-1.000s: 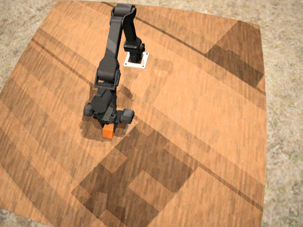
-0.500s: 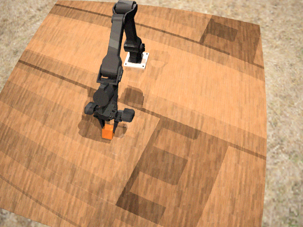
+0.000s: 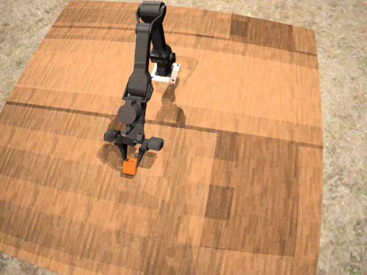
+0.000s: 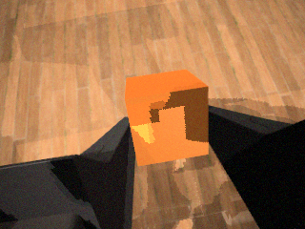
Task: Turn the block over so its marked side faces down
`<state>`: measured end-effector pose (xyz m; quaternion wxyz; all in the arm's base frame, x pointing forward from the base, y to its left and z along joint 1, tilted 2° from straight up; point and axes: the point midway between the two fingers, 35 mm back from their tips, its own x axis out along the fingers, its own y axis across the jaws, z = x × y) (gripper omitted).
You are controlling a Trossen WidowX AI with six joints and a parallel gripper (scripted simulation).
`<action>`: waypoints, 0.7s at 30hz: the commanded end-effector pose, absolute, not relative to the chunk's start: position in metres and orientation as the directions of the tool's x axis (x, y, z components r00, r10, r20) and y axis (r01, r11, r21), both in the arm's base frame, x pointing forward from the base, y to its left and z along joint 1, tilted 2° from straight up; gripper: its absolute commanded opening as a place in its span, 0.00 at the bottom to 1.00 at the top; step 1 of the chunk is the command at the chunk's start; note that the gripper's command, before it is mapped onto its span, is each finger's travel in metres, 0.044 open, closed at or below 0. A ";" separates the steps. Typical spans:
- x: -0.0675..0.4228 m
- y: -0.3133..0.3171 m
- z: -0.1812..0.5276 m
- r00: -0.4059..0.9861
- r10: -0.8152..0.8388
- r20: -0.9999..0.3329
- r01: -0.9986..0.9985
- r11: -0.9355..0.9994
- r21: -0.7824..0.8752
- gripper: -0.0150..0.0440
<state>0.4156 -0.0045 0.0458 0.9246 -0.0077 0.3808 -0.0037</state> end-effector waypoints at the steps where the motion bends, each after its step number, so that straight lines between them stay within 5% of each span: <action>1: 0.414 -0.004 0.042 0.757 -0.007 -0.654 -0.006 1.000 -0.018 0.25; 21: 0.401 -0.004 0.043 0.877 -0.004 -0.481 -0.006 1.000 -0.019 0.25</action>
